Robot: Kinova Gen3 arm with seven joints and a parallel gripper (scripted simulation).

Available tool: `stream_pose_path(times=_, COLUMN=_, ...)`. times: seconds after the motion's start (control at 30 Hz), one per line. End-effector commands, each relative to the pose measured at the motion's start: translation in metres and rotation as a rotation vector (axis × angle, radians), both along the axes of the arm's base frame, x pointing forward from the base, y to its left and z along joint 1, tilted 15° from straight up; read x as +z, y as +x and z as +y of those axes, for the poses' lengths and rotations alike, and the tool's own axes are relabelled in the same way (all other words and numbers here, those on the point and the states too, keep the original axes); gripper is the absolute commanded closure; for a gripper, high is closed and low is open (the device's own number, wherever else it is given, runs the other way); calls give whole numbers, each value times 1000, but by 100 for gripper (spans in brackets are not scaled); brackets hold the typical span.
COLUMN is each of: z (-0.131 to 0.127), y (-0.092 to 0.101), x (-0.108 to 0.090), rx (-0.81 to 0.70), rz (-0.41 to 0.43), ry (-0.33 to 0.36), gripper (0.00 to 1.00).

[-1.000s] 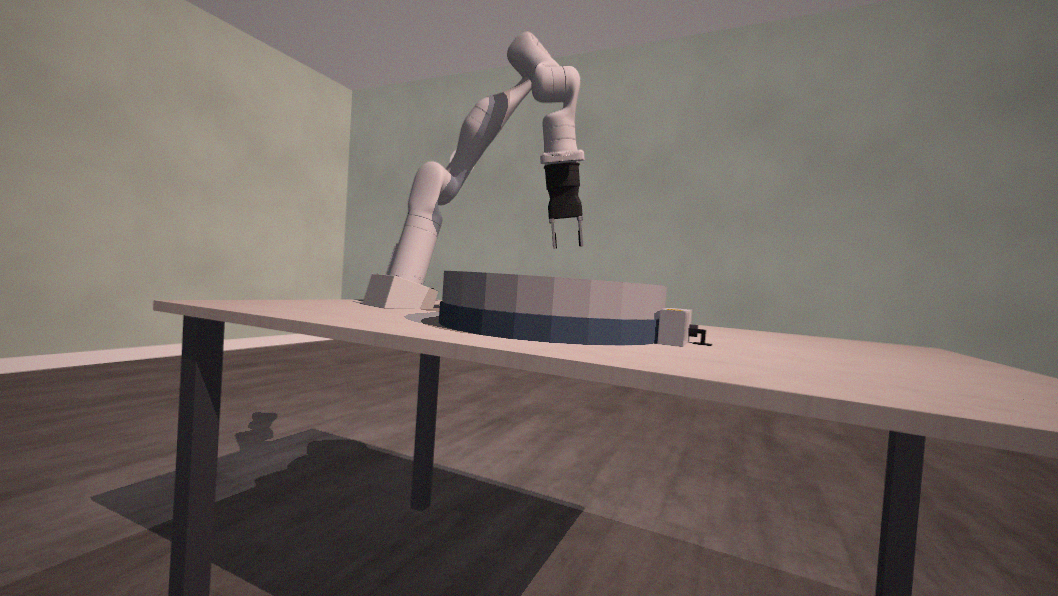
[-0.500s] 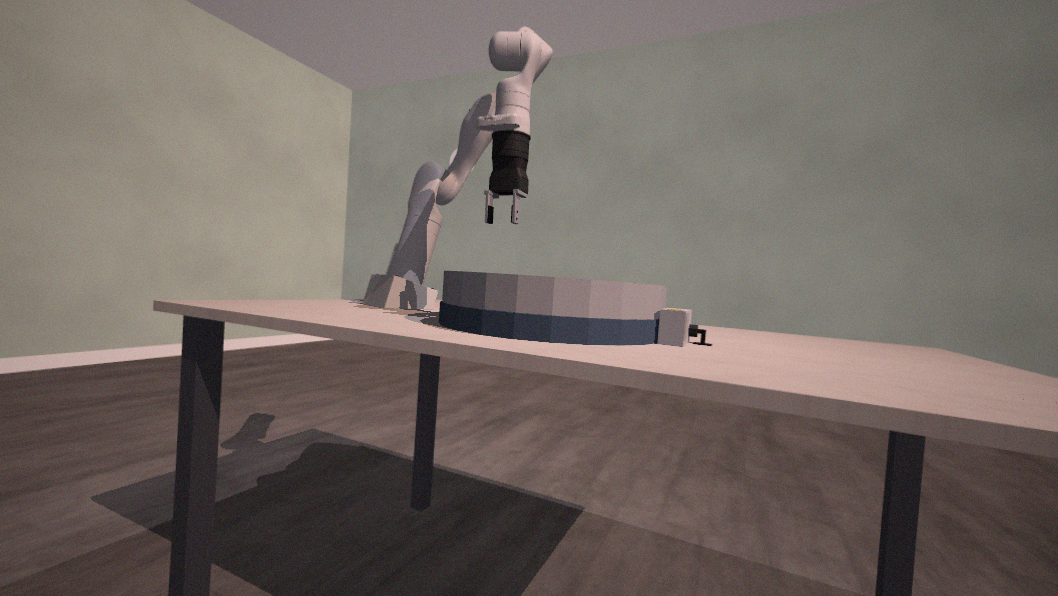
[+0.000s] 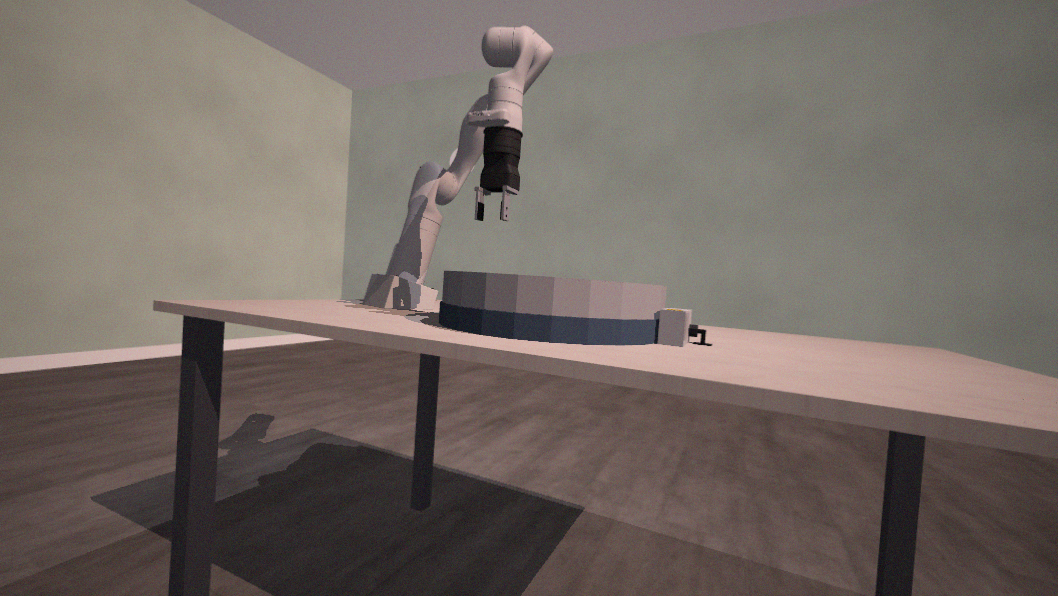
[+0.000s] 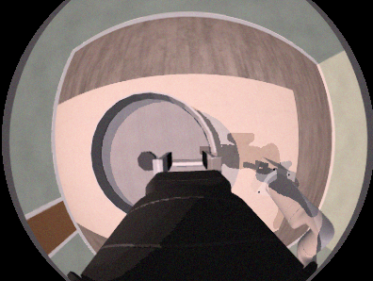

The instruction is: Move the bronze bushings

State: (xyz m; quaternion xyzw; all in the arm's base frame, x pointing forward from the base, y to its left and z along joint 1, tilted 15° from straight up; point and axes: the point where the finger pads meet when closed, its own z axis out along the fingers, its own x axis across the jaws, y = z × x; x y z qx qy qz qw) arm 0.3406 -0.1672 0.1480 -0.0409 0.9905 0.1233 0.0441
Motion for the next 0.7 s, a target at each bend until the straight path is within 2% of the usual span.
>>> stream_pose_path(times=0.0, z=-2, y=-1, x=0, rx=-5, rz=0, ry=-1, gripper=0)
stream_pose_path(times=0.57, z=-4, y=-2, x=0, rx=-9, rz=3, ry=-3, gripper=0)
stream_pose_path(times=0.6, z=-4, y=-2, x=0, rx=-9, rz=3, ry=-3, gripper=65)
stream_pose_path(times=0.67, z=-4, y=-2, x=0, rx=-9, rz=3, ry=-3, gripper=65)
